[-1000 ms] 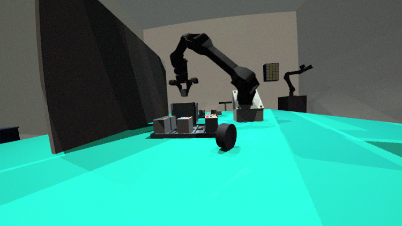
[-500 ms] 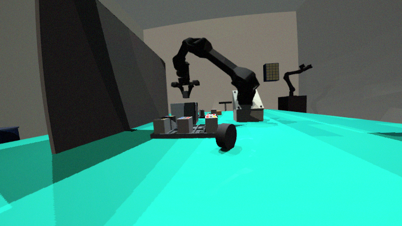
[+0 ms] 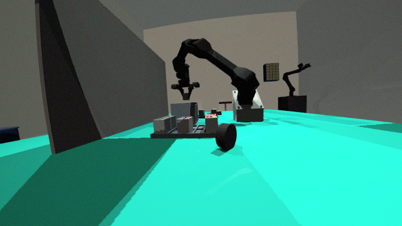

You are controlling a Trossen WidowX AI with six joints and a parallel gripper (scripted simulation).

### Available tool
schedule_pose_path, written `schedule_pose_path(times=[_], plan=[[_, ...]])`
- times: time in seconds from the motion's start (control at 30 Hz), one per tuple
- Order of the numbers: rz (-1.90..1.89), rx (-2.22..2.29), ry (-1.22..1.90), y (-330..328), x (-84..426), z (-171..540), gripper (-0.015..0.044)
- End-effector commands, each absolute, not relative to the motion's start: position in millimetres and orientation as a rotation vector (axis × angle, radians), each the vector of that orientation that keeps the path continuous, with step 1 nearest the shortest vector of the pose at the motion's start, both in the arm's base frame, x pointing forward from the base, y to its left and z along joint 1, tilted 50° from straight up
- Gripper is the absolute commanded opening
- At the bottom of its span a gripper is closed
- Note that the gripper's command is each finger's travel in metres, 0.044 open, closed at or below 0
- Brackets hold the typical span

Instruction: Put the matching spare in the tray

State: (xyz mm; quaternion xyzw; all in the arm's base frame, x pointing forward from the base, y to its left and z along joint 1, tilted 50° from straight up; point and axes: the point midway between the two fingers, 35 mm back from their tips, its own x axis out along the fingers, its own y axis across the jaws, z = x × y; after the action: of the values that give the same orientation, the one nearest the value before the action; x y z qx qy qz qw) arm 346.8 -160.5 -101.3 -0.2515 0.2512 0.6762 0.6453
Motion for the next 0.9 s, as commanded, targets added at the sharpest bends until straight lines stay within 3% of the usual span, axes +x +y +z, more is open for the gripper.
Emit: schedule_pose_path(times=[0.0, 0.87], plan=[[1.535, -0.567, 0.571, -158, 347, -104, 0.0], [1.534, -0.567, 0.571, -142, 349, -119, 0.0]])
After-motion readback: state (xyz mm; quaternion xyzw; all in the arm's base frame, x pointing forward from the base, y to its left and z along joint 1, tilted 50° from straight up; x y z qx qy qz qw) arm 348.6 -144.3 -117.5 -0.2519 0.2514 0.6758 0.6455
